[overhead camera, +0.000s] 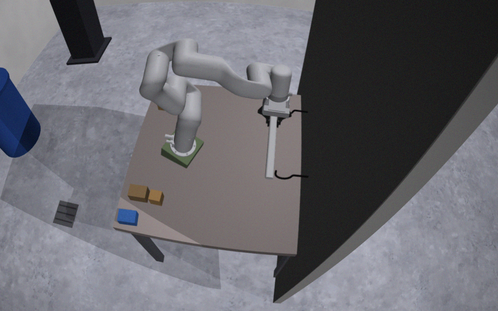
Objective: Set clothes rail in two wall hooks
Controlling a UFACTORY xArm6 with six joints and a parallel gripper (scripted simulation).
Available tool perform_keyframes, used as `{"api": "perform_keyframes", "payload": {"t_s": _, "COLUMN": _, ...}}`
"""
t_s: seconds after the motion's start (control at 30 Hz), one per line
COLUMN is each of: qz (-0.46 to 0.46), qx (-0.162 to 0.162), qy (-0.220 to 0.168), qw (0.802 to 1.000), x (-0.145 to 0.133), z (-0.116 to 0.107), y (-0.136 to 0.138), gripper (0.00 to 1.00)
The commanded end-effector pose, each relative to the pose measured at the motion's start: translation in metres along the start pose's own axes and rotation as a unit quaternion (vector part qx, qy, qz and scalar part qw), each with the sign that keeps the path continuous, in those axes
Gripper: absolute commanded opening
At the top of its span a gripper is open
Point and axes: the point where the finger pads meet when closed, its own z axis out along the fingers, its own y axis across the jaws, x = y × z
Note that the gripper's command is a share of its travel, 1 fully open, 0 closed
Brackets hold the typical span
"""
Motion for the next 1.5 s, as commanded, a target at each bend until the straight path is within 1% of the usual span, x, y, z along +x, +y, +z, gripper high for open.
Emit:
{"api": "perform_keyframes", "payload": {"t_s": 0.0, "qz": 0.000, "qx": 0.002, "qy": 0.000, "qw": 1.000, "x": 0.000, "z": -0.002, "y": -0.009, "gripper": 0.00}}
{"api": "perform_keyframes", "payload": {"t_s": 0.93, "qz": 0.000, "qx": 0.002, "qy": 0.000, "qw": 1.000, "x": 0.000, "z": -0.002, "y": -0.061, "gripper": 0.00}}
{"api": "perform_keyframes", "payload": {"t_s": 1.47, "qz": 0.000, "qx": 0.002, "qy": 0.000, "qw": 1.000, "x": 0.000, "z": -0.002, "y": -0.064, "gripper": 0.00}}
